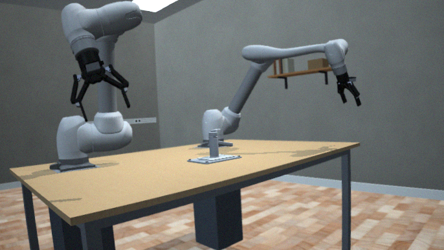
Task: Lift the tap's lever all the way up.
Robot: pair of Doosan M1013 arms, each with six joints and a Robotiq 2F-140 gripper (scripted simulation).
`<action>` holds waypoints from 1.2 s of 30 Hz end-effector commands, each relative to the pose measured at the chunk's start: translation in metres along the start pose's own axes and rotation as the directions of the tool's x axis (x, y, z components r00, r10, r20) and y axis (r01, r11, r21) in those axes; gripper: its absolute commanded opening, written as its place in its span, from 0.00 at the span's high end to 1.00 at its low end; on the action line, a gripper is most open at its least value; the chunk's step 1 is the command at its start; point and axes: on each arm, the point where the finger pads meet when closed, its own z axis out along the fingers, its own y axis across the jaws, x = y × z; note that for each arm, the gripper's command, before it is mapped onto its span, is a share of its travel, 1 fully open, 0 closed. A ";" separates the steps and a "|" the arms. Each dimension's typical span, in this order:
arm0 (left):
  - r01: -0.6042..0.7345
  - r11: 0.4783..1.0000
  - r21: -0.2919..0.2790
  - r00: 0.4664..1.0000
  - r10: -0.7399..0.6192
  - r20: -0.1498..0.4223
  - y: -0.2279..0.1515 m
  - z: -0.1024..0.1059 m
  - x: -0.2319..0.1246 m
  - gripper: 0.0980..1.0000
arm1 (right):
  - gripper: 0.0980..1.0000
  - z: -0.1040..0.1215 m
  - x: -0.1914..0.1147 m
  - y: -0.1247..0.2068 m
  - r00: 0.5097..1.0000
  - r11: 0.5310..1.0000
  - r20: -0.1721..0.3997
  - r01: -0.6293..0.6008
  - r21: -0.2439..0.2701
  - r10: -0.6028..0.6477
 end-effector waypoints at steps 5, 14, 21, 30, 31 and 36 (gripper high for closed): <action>0.001 1.000 0.003 1.000 -0.001 0.003 -0.005 0.001 0.001 0.00 | 0.00 -0.001 0.001 0.000 1.000 1.000 -0.001 0.000 0.001 0.000; 0.011 0.999 0.044 0.998 -0.014 0.061 -0.066 0.029 -0.001 0.00 | 0.00 -0.001 0.001 0.000 1.000 1.000 -0.001 0.000 0.001 0.000; 0.021 0.996 0.089 0.991 -0.033 0.133 -0.139 0.059 -0.008 0.00 | 0.00 -0.001 0.001 0.000 1.000 1.000 -0.001 0.000 0.001 0.000; 0.047 0.983 0.180 0.937 -0.106 0.334 -0.273 0.101 -0.042 0.00 | 0.00 -0.001 0.001 0.000 1.000 1.000 -0.001 0.000 0.001 0.000; 0.051 0.981 0.189 0.925 -0.117 0.361 -0.288 0.105 -0.047 0.00 | 0.00 -0.001 0.001 0.000 1.000 1.000 -0.001 0.000 0.001 0.000; 0.059 0.977 0.204 0.899 -0.141 0.415 -0.349 0.119 -0.072 0.00 | 0.00 -0.001 0.001 0.000 1.000 1.000 -0.001 0.000 0.001 0.000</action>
